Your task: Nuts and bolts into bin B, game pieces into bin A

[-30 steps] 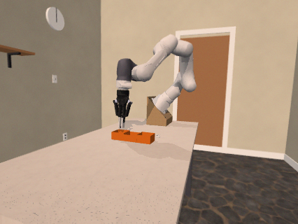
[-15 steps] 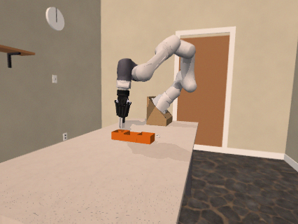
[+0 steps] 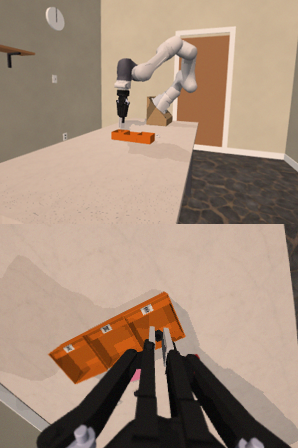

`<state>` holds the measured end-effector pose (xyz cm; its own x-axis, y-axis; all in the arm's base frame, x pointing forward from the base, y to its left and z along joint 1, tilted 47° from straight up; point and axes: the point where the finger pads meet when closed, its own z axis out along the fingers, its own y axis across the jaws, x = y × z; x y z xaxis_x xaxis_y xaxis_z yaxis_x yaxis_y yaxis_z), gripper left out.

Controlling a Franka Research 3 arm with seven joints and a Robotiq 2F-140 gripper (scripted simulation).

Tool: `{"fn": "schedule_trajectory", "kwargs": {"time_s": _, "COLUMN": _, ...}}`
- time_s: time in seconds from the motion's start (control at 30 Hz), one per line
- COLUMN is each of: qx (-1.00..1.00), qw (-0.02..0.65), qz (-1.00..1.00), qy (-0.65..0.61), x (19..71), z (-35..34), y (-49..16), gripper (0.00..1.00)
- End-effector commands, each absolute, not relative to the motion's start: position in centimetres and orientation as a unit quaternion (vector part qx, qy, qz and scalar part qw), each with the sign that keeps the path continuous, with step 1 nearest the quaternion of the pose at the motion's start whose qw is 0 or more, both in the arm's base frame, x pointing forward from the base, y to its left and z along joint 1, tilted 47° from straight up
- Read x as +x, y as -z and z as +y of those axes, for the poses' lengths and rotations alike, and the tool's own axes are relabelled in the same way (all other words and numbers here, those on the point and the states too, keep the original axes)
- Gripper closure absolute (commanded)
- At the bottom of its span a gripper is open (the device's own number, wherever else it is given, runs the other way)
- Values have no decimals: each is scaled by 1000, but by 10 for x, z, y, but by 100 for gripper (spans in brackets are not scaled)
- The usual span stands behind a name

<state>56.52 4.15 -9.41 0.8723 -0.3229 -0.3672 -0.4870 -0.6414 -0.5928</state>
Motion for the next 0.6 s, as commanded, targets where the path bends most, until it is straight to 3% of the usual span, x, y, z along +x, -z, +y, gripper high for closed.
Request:
{"fn": "schedule_trajectory", "kwargs": {"time_s": 0.0, "qx": -877, "qw": 350, "qz": 294, "qy": -145, "x": 566, "z": 42, "y": 92, "gripper": 93}}
{"fn": "schedule_trajectory", "kwargs": {"time_s": 0.57, "qx": -829, "qw": 331, "qz": 408, "qy": -192, "x": 566, "z": 42, "y": 92, "gripper": 93}}
